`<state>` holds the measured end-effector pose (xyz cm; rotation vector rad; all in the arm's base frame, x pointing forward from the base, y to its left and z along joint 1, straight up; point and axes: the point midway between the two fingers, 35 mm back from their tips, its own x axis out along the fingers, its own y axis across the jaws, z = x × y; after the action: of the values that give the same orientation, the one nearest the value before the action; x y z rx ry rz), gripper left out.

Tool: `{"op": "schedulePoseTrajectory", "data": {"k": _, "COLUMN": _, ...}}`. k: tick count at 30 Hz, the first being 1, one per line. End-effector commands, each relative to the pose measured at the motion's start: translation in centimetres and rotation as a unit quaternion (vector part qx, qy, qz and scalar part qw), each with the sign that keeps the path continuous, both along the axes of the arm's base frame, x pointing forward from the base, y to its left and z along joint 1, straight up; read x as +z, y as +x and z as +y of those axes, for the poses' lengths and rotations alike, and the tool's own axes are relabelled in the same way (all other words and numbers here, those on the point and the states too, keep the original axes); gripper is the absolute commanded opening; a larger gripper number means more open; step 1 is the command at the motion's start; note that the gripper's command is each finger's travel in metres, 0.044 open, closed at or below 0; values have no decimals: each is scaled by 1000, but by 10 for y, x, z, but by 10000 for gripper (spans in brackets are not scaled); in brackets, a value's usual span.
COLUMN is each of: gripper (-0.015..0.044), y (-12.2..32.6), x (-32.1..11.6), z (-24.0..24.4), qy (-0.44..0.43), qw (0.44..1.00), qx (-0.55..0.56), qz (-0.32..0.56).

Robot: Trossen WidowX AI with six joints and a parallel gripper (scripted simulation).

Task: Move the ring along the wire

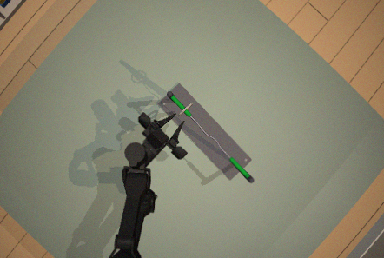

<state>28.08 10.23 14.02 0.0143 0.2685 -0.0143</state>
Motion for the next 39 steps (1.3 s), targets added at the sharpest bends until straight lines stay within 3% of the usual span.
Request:
{"op": "schedulePoseTrajectory", "data": {"k": 1, "gripper": 160, "y": -1, "x": 0, "z": -1, "qy": 1, "qw": 1000, "qx": -3, "qz": -1}}
{"op": "schedulePoseTrajectory", "data": {"k": 14, "gripper": 160, "y": -1, "x": 0, "z": -1, "qy": 1, "qw": 1000, "qx": -3, "qz": -1}}
{"op": "schedulePoseTrajectory", "data": {"k": 25, "gripper": 440, "y": -49, "x": 13, "z": -1, "qy": 0, "qw": 1000, "qx": 0, "qz": 0}}
{"op": "schedulePoseTrajectory", "data": {"k": 39, "gripper": 440, "y": -49, "x": 13, "z": -1, "qy": 0, "qw": 1000, "qx": 0, "qz": 0}}
